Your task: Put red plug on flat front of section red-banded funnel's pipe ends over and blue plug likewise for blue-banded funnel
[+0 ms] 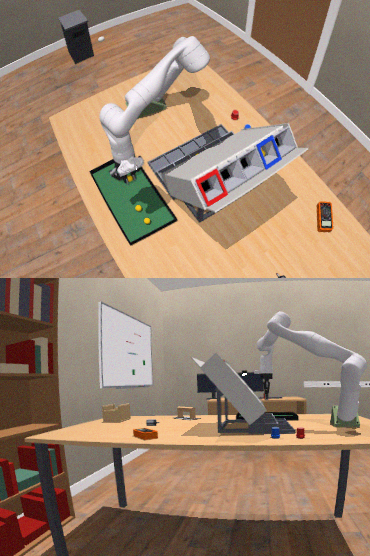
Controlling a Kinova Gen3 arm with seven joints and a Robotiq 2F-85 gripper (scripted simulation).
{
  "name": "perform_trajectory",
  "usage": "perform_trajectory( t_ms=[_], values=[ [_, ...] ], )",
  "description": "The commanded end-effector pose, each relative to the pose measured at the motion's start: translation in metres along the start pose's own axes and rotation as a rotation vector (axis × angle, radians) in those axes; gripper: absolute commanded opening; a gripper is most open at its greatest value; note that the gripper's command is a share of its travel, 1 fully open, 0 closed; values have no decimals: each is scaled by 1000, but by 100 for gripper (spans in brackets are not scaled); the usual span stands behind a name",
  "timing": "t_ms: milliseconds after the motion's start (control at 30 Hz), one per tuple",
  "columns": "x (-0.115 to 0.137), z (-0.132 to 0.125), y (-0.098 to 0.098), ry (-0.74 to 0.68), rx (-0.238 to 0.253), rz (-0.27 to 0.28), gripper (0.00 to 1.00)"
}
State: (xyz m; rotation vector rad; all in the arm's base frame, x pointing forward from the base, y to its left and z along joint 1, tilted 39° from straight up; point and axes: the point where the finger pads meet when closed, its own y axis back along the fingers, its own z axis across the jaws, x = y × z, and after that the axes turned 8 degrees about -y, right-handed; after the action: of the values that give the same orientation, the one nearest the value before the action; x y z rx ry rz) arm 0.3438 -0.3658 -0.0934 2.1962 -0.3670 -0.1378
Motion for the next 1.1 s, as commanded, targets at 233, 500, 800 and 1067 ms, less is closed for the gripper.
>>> perform_trajectory(
  t_ms=[233,500,800,1067],
  values=[
    [2,-1,27,3,8,-1,0],
    [3,0,66,3,7,-2,0],
    [3,0,66,3,7,-2,0],
    [33,-101,146,3,7,-2,0]
  ],
)
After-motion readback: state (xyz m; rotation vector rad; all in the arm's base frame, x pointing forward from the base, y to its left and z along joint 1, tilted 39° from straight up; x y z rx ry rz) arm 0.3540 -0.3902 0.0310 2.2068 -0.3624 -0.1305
